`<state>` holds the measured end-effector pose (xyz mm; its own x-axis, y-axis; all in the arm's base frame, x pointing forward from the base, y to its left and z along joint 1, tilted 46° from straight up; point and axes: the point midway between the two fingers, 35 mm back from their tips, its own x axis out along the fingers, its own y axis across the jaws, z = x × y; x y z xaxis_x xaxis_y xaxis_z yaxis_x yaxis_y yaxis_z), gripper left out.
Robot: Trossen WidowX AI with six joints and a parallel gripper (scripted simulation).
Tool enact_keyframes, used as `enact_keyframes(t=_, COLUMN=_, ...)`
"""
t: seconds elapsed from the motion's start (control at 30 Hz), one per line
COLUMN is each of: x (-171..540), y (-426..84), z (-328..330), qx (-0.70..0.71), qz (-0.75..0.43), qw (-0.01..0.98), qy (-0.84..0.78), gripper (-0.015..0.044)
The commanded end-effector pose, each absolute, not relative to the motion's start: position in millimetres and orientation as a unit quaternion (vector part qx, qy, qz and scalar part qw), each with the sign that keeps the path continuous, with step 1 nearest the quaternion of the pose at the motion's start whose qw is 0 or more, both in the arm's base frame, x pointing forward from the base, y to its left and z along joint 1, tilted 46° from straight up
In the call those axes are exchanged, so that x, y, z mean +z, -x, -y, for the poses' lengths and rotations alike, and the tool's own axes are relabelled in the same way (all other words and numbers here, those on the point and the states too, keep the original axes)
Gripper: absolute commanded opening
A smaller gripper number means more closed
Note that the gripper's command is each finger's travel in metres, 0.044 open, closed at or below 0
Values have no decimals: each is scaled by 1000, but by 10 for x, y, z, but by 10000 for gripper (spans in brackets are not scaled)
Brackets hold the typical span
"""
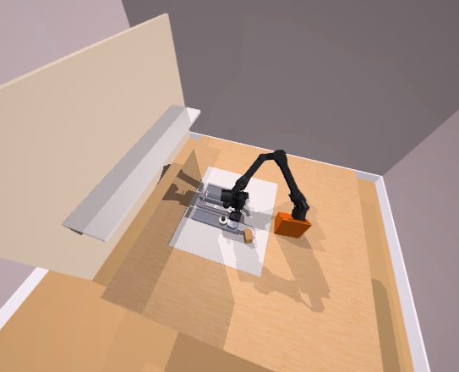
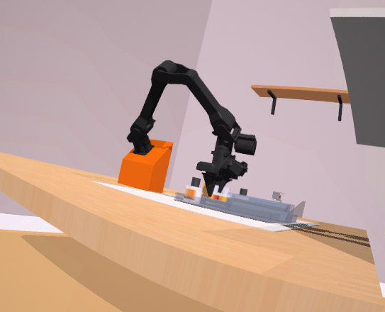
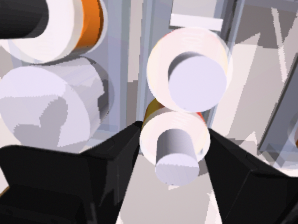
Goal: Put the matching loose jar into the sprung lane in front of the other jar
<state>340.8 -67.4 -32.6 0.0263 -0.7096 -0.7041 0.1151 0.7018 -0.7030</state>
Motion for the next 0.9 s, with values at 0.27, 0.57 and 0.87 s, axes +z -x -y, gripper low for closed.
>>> enact_keyframes(t=0.27, x=-317, y=-3407, z=687, qx=-310, qz=-623, qw=679, qy=237, gripper=0)
enact_keyframes(t=0.57, x=-328, y=-3377, z=676, qx=-310, qz=-623, qw=679, qy=237, gripper=0)
enact_keyframes(t=0.87, x=-333, y=-3368, z=671, qx=-310, qz=-623, qw=679, qy=237, gripper=0)
